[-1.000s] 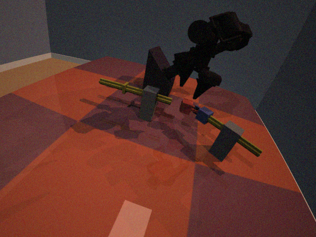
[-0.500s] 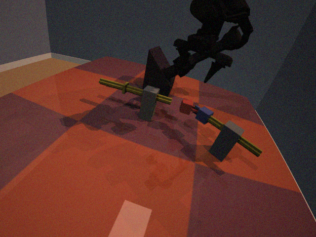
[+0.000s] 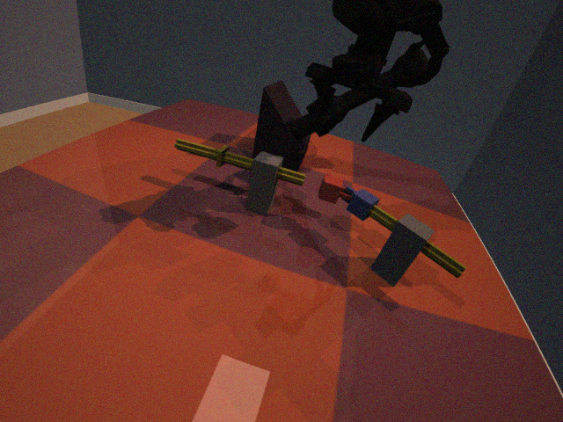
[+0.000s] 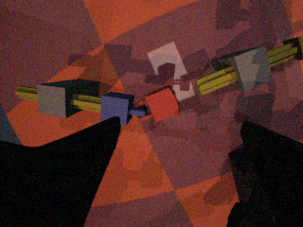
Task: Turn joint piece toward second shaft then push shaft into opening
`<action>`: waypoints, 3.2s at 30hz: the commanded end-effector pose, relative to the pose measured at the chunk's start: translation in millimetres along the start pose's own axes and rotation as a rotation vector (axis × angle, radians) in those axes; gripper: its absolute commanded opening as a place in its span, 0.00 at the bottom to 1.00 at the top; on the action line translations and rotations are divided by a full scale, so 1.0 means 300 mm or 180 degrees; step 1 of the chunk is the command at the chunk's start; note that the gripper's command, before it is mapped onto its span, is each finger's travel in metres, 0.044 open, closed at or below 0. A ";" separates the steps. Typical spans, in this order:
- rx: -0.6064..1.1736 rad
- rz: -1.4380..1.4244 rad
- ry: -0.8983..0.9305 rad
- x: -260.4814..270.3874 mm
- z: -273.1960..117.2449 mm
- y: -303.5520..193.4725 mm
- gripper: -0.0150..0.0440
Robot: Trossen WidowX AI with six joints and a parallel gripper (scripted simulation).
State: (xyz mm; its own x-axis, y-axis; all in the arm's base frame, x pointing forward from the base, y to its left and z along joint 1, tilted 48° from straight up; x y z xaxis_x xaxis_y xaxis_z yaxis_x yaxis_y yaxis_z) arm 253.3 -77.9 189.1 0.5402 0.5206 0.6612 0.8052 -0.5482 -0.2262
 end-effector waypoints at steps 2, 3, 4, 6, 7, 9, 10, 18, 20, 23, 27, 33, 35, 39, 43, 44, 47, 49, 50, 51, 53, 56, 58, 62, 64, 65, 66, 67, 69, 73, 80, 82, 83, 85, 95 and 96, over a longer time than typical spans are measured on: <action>0.0127 0.0423 0.0054 -0.036 0.027 0.025 1.00; 0.0154 0.0523 0.0065 -0.043 0.032 0.030 1.00; 0.0183 0.0628 0.0077 -0.050 0.037 0.034 1.00; 0.0240 0.0837 0.0098 -0.065 0.048 0.044 1.00; 0.0269 0.0941 0.0108 -0.073 0.054 0.048 1.00; 0.0327 0.1150 0.0127 -0.088 0.065 0.056 1.00; 0.0357 0.1255 0.0136 -0.096 0.070 0.060 1.00; 0.0603 0.2092 0.0189 -0.157 0.116 0.087 1.00; 0.0667 0.2301 0.0197 -0.172 0.127 0.093 1.00; 0.0765 0.2614 0.0206 -0.195 0.145 0.101 1.00; 0.0900 0.3031 0.0212 -0.226 0.168 0.109 1.00; 0.1086 0.3584 0.0206 -0.266 0.199 0.117 1.00; 0.1092 0.3601 0.0205 -0.267 0.200 0.117 1.00; 0.1092 0.3601 0.0205 -0.267 0.200 0.117 1.00; 0.1092 0.3601 0.0205 -0.267 0.200 0.117 1.00; 0.1092 0.3601 0.0205 -0.267 0.200 0.117 1.00; 0.1057 0.3440 0.0218 -0.285 0.200 0.132 1.00; 0.1010 0.3224 0.0233 -0.308 0.199 0.151 1.00; 0.0987 0.3116 0.0239 -0.321 0.199 0.160 1.00; 0.0965 0.3008 0.0245 -0.333 0.199 0.169 1.00; 0.0920 0.2792 0.0255 -0.358 0.199 0.188 1.00; 0.0857 0.2468 0.0264 -0.396 0.199 0.214 1.00; 0.0816 0.2253 0.0267 -0.423 0.199 0.232 1.00; 0.0738 0.1822 0.0264 -0.477 0.200 0.265 1.00; 0.0702 0.1607 0.0259 -0.506 0.200 0.281 1.00; 0.0684 0.1500 0.0256 -0.520 0.200 0.288 1.00; 0.0667 0.1393 0.0252 -0.534 0.201 0.296 1.00; 0.0650 0.1286 0.0248 -0.549 0.201 0.303 1.00; 0.0619 0.1072 0.0239 -0.578 0.202 0.318 1.00; 0.0562 0.0644 0.0217 -0.637 0.204 0.345 1.00; 0.0483 -0.0100 0.0163 -0.745 0.211 0.387 1.00; 0.0466 -0.0312 0.0145 -0.776 0.213 0.398 1.00; 0.0457 -0.0417 0.0136 -0.792 0.214 0.403 1.00; 0.0443 -0.0628 0.0116 -0.824 0.217 0.413 1.00; 0.0411 -0.1410 0.0037 -0.945 0.229 0.444 1.00; 0.0411 -0.1410 0.0037 -0.945 0.229 0.444 1.00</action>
State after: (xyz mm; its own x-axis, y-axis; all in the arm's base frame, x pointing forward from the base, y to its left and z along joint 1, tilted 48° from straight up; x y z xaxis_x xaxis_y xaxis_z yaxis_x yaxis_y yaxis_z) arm 225.0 -248.4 -73.6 0.1817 0.6579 0.7308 0.9744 -0.2207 -0.0436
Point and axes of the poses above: the point midway between the two fingers, 35 mm back from their tips, its own z axis out along the fingers, its own x axis across the jaws, y = z × x, the point moved 1 cm from there along -z, back along the fingers, and after that the axes turned 1 degree about z, right-handed, at the moved point
